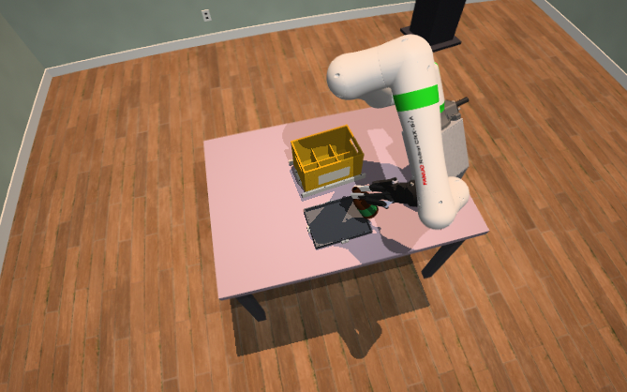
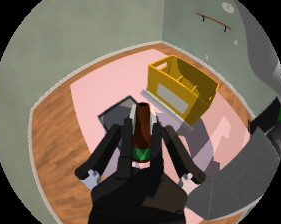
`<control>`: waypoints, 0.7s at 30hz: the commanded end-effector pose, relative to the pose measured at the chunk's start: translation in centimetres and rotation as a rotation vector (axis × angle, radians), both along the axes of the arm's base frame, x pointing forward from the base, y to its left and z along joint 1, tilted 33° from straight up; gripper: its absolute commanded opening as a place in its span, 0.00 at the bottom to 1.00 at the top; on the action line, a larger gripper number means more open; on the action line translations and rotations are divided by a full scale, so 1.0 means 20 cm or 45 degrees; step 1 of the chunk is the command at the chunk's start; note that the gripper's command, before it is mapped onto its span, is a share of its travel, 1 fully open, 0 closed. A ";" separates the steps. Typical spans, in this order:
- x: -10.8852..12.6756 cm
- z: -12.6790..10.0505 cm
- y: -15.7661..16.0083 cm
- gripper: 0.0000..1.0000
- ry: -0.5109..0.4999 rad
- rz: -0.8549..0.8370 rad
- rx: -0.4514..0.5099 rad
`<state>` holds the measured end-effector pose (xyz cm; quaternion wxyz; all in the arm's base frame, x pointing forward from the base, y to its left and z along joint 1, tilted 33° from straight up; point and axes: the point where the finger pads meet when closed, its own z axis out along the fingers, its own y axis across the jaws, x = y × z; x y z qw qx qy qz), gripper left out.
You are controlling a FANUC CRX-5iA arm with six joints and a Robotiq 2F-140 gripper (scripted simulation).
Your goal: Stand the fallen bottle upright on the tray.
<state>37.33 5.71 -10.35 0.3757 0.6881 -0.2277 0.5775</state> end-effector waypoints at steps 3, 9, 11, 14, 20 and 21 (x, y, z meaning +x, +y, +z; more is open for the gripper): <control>0.00 0.00 0.00 0.00 -0.025 0.012 -0.028; 0.00 0.00 0.00 0.00 -0.033 0.016 -0.037; 0.00 0.00 0.00 0.00 -0.035 0.017 -0.039; 0.00 0.00 0.00 0.00 -0.036 0.017 -0.040; 0.00 0.00 0.00 0.00 -0.036 0.017 -0.040; 0.00 0.00 0.00 0.00 -0.036 0.017 -0.040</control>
